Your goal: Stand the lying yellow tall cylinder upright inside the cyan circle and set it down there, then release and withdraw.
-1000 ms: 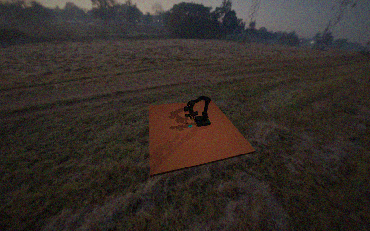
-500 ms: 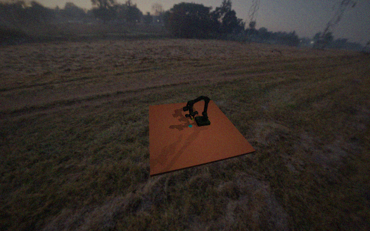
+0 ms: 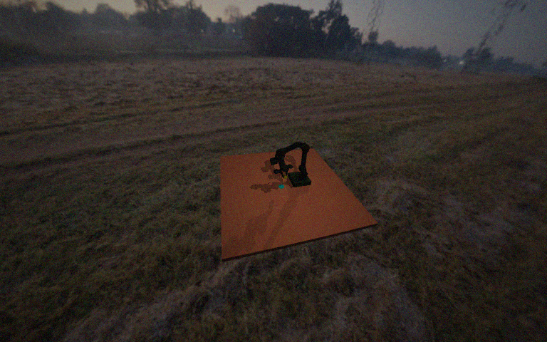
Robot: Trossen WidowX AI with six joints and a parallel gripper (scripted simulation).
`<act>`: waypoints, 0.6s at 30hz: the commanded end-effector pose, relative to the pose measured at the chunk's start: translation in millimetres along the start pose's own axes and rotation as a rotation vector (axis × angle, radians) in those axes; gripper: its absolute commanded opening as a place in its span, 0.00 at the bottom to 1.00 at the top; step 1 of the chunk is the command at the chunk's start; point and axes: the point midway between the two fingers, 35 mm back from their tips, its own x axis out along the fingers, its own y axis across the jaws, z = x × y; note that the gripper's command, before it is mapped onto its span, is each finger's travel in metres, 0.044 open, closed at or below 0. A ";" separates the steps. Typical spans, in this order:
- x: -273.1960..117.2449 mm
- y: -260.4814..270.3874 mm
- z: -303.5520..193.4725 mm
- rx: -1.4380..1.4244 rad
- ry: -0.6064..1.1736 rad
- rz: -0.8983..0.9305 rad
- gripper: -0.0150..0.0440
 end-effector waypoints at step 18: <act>3.0 4.4 -0.7 -0.023 -0.151 0.026 0.43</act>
